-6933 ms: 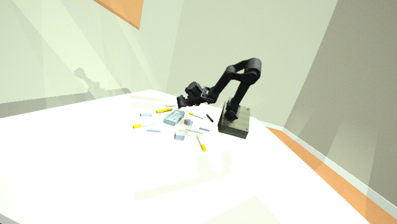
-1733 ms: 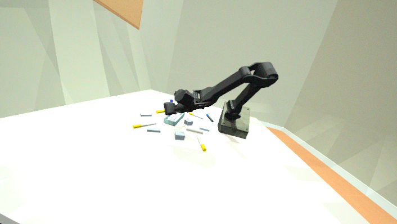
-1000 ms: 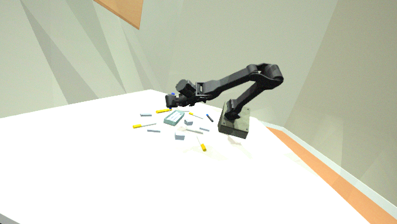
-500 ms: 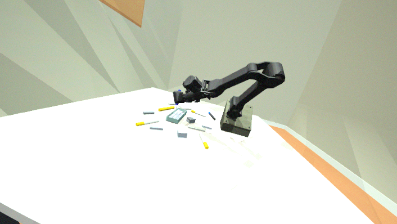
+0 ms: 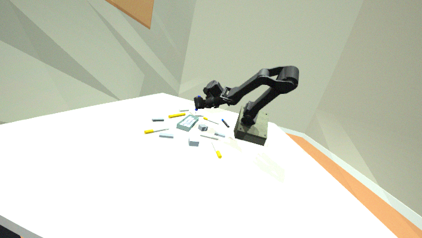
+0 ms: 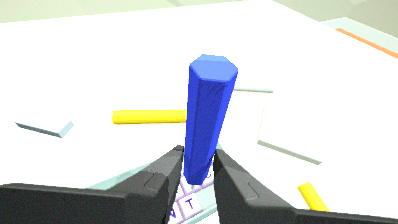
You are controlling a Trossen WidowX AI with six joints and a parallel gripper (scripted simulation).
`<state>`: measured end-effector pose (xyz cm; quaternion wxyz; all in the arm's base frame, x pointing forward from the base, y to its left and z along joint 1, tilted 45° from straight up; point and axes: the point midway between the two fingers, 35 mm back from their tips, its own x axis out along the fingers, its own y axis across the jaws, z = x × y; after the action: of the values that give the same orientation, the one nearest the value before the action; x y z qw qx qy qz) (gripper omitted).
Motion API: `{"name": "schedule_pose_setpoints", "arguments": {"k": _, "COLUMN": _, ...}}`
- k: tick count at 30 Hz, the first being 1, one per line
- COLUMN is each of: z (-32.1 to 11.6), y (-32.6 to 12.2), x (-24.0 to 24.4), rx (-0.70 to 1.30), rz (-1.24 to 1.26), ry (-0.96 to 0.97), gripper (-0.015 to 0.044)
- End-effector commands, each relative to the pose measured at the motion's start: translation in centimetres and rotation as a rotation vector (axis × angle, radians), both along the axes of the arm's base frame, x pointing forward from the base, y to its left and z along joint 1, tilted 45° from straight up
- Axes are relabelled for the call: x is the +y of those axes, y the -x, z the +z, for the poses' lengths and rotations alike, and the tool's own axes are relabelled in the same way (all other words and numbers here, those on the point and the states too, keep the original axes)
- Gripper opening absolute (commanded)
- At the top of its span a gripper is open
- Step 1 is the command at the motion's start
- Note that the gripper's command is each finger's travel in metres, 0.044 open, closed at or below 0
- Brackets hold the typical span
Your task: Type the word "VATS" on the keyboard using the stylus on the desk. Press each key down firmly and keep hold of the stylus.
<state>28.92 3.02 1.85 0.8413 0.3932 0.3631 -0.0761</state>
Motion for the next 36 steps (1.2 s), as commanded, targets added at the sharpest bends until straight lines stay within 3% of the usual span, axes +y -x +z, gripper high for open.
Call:
{"name": "schedule_pose_setpoints", "arguments": {"k": 1, "z": -0.3, "y": 0.1, "x": 0.1, "rx": -0.002, "rz": 0.01, "ry": -0.001, "gripper": 0.0}}
{"name": "schedule_pose_setpoints", "arguments": {"k": 11, "z": -1.5, "y": 0.4, "x": 1.4, "rx": -0.002, "rz": 0.01, "ry": -0.002, "gripper": 0.0}}
{"name": "schedule_pose_setpoints", "arguments": {"k": 14, "z": -1.6, "y": 0.4, "x": 1.4, "rx": -0.001, "rz": 0.01, "ry": -0.002, "gripper": 0.0079}}
{"name": "schedule_pose_setpoints", "arguments": {"k": 36, "z": -1.6, "y": 0.4, "x": 1.6, "rx": 0.0, "rz": 0.01, "ry": -0.002, "gripper": 0.0081}}
